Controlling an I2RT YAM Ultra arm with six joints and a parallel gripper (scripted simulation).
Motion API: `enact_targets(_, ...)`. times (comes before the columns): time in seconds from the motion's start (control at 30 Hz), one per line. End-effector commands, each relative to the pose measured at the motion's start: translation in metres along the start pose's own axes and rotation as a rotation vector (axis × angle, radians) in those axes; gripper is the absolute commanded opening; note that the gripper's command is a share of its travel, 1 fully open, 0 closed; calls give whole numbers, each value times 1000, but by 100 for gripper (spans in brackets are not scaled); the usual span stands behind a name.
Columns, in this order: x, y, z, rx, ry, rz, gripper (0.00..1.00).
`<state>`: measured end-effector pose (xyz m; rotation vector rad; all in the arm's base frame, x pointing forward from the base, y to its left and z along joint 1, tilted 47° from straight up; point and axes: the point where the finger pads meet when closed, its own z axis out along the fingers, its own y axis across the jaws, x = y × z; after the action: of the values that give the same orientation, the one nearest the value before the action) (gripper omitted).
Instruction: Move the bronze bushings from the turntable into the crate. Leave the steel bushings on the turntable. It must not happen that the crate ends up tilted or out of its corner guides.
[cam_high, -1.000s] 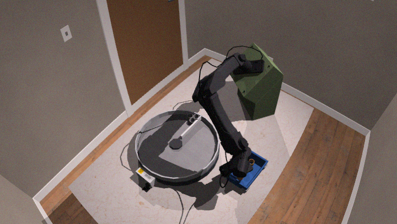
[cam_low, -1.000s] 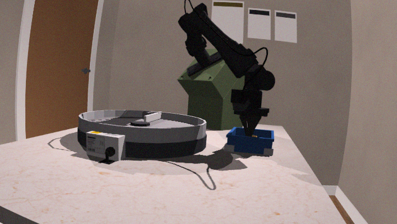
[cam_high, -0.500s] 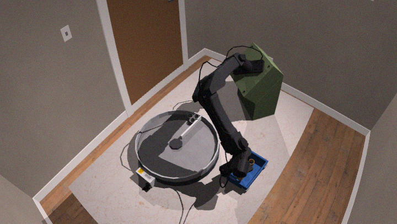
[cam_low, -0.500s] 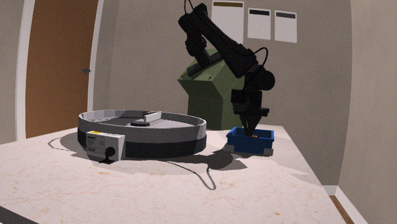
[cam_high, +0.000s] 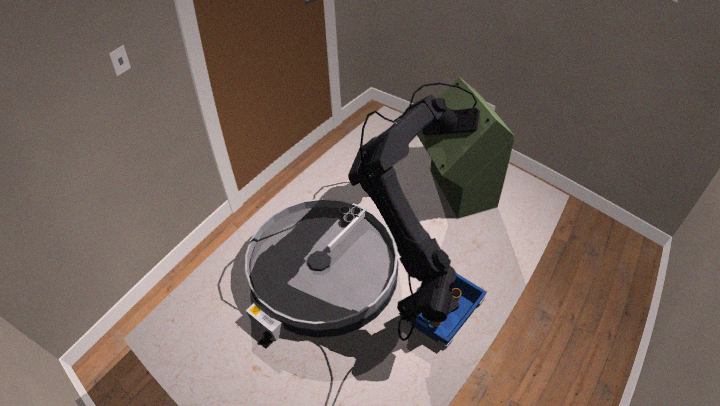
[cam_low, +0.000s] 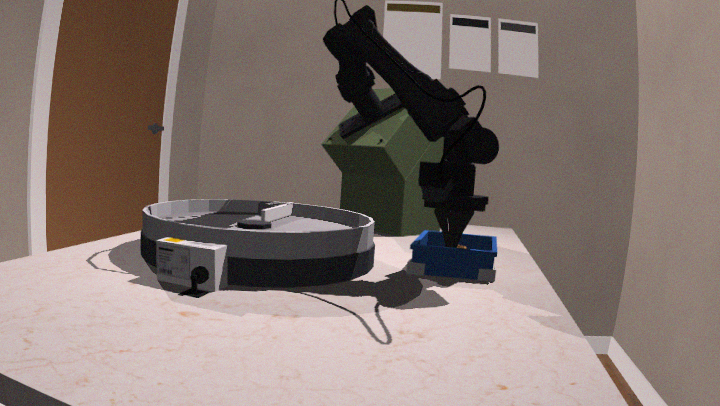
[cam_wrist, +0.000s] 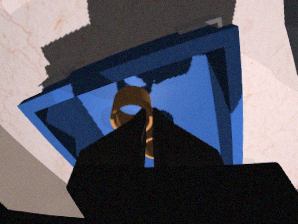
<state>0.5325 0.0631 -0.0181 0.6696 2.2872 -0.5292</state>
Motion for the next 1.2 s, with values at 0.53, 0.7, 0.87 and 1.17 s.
enact_targets(0.53, -7, 9, -5, -37, -22, 3, 0)
enact_targets(0.7, -6, 9, -5, -36, -21, 2, 0)
enact_targets(0.87, -6, 9, -5, -36, -21, 2, 0)
enact_targets(1.17, -6, 9, -5, -36, -21, 2, 0)
